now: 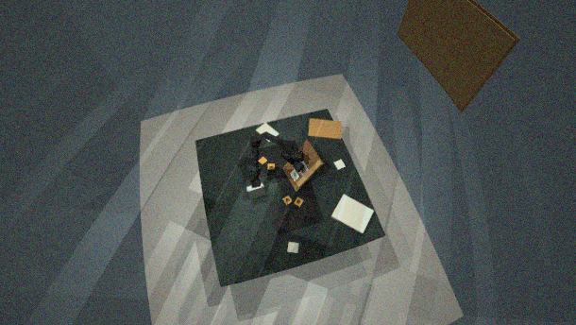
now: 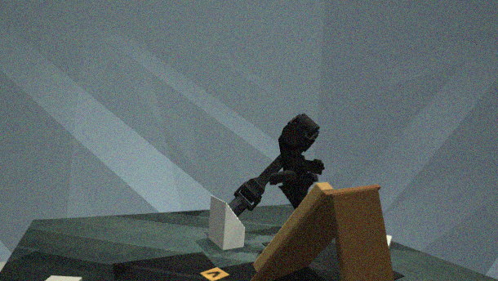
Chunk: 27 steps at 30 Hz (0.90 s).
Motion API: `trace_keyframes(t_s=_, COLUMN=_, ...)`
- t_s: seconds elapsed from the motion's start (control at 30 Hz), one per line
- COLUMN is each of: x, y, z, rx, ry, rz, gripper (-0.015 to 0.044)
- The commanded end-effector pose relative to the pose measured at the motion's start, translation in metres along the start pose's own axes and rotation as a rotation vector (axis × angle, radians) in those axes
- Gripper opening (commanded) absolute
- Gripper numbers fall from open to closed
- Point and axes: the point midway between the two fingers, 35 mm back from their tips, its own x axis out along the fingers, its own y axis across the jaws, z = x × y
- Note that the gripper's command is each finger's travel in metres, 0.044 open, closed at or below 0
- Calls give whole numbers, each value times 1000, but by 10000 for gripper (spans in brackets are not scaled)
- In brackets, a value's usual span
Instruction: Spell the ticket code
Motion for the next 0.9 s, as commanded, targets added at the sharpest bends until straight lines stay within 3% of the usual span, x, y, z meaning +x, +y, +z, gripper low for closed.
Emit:
trace_keyframes(t_s=0.0, x=-35, y=24, z=-12, rx=-296, ry=-106, rz=-73, gripper=263)
trace_keyframes(t_s=0.23, x=-71, y=76, z=-42, rx=-815, ry=-268, rz=-261, gripper=440)
trace_keyframes(t_s=0.43, x=-83, y=104, z=-63, rx=-1197, ry=-325, rz=-487, gripper=440)
trace_keyframes(t_s=0.87, x=-83, y=105, z=-63, rx=-1209, ry=-325, rz=-495, gripper=440)
